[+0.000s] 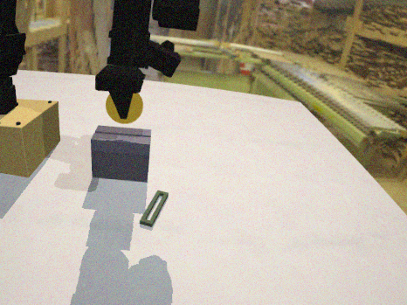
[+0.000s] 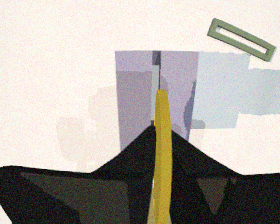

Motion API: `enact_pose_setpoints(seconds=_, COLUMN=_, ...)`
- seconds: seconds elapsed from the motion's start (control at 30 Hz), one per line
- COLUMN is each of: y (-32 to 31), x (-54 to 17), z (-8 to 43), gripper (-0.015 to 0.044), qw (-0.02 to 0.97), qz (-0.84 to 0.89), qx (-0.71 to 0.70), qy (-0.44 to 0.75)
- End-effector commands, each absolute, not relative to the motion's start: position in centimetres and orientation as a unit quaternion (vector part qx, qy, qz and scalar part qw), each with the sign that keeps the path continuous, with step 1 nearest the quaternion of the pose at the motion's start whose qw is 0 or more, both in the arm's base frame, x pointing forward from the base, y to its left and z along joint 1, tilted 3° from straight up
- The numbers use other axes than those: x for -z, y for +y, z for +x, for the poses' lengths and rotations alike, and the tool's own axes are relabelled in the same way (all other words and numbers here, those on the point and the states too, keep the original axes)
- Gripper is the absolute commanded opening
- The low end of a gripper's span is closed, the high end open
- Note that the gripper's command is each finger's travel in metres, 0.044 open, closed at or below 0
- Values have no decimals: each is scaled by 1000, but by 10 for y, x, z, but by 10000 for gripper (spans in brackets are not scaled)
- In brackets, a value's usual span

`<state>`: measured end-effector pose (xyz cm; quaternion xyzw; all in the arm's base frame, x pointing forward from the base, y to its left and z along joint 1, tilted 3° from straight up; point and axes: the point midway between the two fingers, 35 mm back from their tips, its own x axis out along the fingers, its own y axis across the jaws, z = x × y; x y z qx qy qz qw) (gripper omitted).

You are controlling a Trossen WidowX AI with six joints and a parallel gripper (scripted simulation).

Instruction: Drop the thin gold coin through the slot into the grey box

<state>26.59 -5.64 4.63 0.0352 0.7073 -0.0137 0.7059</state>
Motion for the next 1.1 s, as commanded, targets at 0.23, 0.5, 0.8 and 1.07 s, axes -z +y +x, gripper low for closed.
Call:
enact_pose_setpoints(seconds=0.23, y=-56, x=-46, z=265, gripper=0, qw=706, qz=35, qx=14, qy=707)
enact_pose_setpoints(seconds=0.5, y=-56, x=-45, z=265, gripper=0, qw=706, qz=35, qx=14, qy=707)
enact_pose_setpoints(seconds=0.8, y=-56, x=-40, z=263, gripper=0, qw=706, qz=35, qx=13, qy=708)
enact_pose_setpoints(seconds=1.07, y=-55, x=-37, z=263, gripper=0, qw=706, qz=34, qx=13, qy=708)
